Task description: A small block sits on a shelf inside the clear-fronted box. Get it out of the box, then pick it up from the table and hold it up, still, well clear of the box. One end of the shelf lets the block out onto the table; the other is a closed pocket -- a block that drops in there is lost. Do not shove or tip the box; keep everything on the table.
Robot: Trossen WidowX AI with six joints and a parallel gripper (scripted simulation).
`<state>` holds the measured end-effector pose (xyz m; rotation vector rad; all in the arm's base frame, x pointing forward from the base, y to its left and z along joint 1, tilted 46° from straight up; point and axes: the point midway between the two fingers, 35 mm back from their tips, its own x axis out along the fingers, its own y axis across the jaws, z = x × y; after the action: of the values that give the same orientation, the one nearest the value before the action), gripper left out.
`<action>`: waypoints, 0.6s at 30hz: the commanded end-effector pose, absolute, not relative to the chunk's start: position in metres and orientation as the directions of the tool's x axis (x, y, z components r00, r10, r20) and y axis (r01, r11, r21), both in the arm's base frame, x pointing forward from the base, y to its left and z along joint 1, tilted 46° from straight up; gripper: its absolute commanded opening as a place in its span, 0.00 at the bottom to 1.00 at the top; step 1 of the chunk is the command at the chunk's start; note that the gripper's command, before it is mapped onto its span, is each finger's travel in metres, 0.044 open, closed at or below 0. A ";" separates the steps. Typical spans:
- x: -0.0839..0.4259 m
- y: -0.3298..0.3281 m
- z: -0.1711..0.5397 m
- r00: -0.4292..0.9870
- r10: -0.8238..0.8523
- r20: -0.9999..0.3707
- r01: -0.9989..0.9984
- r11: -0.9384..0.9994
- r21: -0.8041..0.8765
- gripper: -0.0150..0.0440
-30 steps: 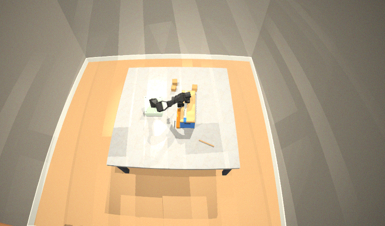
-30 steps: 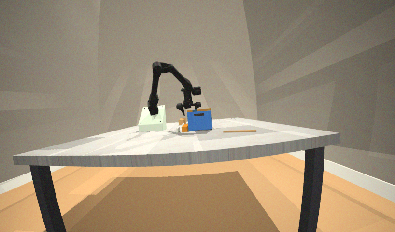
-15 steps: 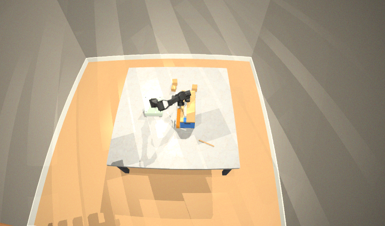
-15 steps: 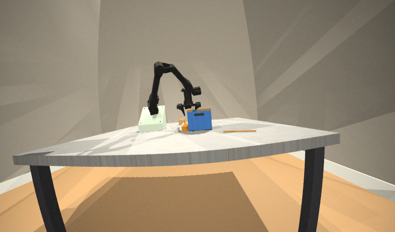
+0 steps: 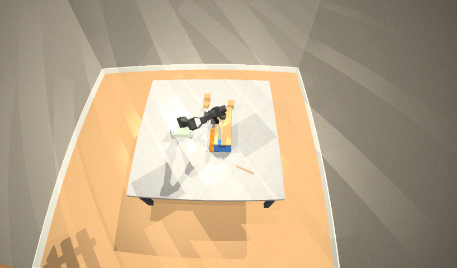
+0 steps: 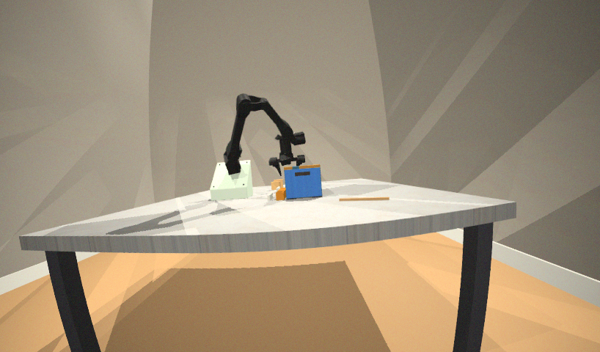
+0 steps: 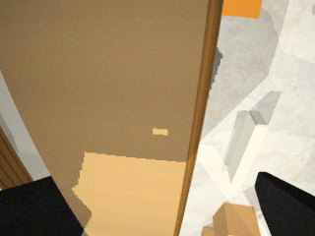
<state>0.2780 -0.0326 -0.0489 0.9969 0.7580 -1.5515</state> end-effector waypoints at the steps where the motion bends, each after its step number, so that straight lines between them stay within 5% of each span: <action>1: 0.279 -0.029 -0.054 -0.060 -0.437 -0.897 0.977 -0.211 0.037 0.93; 18: 0.282 -0.017 -0.066 -0.060 -0.437 -0.898 0.977 -0.211 0.037 0.93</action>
<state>0.2807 -0.0194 -0.0616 0.9973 0.7629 -1.5496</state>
